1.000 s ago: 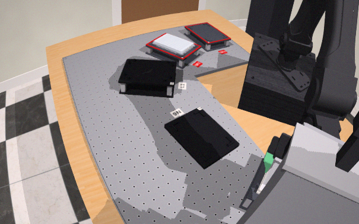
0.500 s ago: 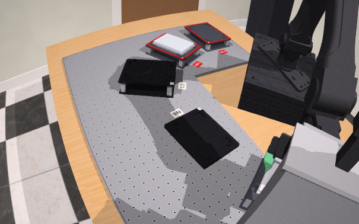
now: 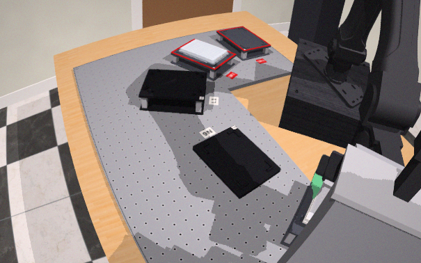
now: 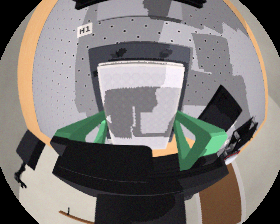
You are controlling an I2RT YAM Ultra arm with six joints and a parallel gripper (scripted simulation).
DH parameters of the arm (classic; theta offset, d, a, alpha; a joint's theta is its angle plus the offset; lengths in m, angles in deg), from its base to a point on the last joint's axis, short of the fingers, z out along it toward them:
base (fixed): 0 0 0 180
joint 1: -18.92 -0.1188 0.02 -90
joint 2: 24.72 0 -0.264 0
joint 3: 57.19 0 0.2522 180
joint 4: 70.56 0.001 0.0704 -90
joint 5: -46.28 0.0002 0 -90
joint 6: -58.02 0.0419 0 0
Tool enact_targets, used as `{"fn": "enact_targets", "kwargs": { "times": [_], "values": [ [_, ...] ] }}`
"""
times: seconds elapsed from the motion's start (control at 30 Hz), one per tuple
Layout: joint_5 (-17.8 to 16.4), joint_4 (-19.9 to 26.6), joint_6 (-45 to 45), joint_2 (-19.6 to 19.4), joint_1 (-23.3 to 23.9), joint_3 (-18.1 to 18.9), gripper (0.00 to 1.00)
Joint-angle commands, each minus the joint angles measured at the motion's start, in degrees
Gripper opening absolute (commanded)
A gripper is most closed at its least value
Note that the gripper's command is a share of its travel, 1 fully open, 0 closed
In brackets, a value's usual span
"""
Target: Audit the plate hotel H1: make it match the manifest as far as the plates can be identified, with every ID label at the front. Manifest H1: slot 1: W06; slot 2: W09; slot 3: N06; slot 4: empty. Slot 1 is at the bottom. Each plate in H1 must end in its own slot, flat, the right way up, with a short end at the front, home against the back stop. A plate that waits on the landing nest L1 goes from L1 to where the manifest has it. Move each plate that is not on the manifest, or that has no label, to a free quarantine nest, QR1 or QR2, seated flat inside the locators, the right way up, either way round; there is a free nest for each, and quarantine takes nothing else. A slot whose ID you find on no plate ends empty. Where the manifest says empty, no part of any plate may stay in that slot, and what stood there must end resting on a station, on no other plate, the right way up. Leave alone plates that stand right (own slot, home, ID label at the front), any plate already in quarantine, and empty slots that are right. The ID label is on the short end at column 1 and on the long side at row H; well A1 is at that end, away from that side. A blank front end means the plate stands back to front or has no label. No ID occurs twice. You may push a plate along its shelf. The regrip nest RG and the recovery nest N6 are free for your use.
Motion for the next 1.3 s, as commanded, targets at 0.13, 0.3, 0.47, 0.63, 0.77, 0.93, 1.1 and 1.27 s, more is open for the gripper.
{"fn": "enact_targets", "kwargs": {
  "times": [0.13,0.3,0.47,0.63,0.77,0.93,1.1,1.27],
  "values": [
    [0.0,2.1,0.0,2.4,-0.1,2.3,0.86],
    [0.0,3.2,0.1,3.1,-0.2,2.6,0.86],
    [0.0,4.3,0.1,3.8,-0.3,3.1,0.86],
    [0.0,5.0,0.2,4.2,-0.4,3.3,0.86],
    [0.0,5.8,0.2,4.7,-0.5,3.7,0.86],
    [0.0,7.0,0.3,5.4,-0.6,4.1,0.86],
    [0.1,8.0,0.3,6.0,-0.4,4.6,0.86],
    [0.1,8.7,0.3,6.3,-0.4,4.9,0.86]
  ]
}}
